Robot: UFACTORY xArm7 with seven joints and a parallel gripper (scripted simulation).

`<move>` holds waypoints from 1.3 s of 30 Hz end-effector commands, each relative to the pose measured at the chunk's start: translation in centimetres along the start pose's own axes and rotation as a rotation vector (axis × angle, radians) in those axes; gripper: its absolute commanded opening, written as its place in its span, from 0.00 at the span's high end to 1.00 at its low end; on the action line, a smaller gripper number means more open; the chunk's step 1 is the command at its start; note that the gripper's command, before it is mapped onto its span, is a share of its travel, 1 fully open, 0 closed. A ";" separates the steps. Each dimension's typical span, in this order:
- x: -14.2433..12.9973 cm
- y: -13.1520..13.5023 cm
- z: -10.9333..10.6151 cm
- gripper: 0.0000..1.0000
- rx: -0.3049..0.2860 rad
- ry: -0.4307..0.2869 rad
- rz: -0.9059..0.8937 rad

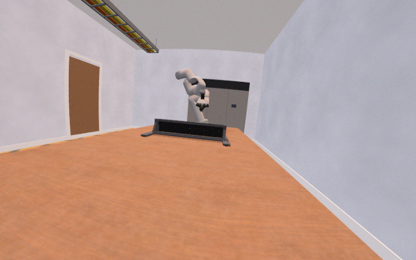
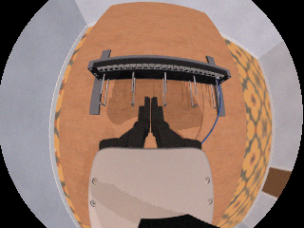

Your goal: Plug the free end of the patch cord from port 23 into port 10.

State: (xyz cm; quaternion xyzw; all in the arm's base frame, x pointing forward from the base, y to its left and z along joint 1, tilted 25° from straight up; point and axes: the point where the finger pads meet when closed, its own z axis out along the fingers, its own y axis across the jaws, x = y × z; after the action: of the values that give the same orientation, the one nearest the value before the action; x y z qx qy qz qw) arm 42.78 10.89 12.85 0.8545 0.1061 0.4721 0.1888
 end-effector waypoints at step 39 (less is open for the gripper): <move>0.2 -0.1 12.6 1.00 0.001 0.004 0.002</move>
State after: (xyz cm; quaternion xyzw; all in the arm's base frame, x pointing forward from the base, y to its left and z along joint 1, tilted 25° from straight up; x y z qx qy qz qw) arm 53.47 8.11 6.77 0.8545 0.1058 0.4723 0.1887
